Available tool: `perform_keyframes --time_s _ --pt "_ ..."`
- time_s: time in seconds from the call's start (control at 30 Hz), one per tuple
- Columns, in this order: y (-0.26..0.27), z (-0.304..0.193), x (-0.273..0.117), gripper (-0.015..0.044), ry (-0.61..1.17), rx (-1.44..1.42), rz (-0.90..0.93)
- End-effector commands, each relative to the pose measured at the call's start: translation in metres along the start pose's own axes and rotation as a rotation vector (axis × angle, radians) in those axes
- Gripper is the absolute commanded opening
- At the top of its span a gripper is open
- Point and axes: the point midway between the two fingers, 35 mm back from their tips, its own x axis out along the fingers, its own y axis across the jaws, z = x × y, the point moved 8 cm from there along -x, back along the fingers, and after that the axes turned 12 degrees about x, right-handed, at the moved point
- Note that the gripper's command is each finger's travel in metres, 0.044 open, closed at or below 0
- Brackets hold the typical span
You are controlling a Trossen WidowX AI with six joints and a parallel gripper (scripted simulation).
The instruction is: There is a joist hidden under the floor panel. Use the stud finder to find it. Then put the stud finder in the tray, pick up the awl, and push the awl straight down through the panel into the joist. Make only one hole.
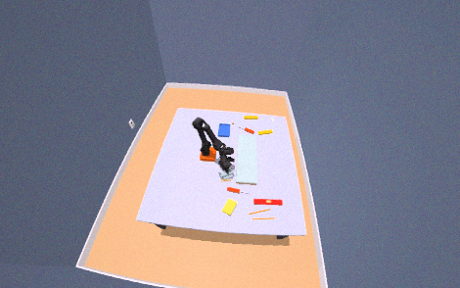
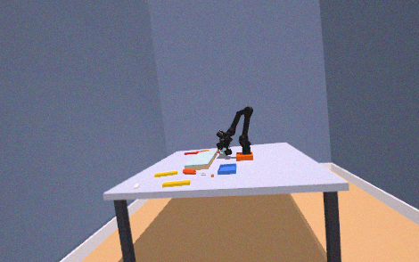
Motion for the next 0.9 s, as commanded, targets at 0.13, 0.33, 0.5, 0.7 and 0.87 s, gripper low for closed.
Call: perform_keyframes --time_s 0.13,0.33,0.5,0.7,0.87 --pt "0.000 0.000 0.000 0.0236 -0.002 0.002 -0.002" --pt "0.000 0.000 0.000 0.0394 -0.002 0.002 -0.002" --pt "0.000 0.000 -0.002 0.0440 -0.001 0.002 -0.001" --pt "0.000 0.001 -0.007 0.0440 -0.001 0.001 0.000" --pt "0.000 0.001 -0.011 0.0440 -0.001 0.001 0.001"
